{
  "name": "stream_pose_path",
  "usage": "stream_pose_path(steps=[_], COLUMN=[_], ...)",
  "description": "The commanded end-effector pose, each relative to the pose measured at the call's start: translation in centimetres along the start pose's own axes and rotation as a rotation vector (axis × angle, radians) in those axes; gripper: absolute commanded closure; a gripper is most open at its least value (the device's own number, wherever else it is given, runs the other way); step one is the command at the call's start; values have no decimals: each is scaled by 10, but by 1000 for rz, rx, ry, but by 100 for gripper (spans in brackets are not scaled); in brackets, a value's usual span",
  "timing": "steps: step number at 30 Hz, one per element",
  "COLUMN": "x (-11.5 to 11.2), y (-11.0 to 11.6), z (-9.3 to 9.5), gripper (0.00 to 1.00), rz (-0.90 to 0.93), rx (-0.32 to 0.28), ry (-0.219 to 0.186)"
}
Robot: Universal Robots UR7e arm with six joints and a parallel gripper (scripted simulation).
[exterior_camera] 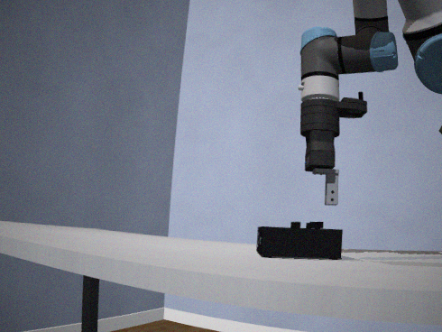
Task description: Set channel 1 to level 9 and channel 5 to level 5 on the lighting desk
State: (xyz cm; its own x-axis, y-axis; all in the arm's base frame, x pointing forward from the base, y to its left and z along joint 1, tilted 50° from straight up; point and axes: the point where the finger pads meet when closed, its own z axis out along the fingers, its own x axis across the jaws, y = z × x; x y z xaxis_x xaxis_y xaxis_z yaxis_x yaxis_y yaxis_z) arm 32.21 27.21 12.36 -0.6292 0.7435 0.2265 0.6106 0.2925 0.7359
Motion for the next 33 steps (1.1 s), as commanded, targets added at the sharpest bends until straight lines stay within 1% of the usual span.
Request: stream_pose_path(steps=[1, 17, 33], x=[2, 2, 2], y=[-2, -2, -2], z=[1, 2, 10], gripper=[100, 100, 100], rz=[0, 0, 0], rx=[3, 3, 3], ry=[3, 2, 2])
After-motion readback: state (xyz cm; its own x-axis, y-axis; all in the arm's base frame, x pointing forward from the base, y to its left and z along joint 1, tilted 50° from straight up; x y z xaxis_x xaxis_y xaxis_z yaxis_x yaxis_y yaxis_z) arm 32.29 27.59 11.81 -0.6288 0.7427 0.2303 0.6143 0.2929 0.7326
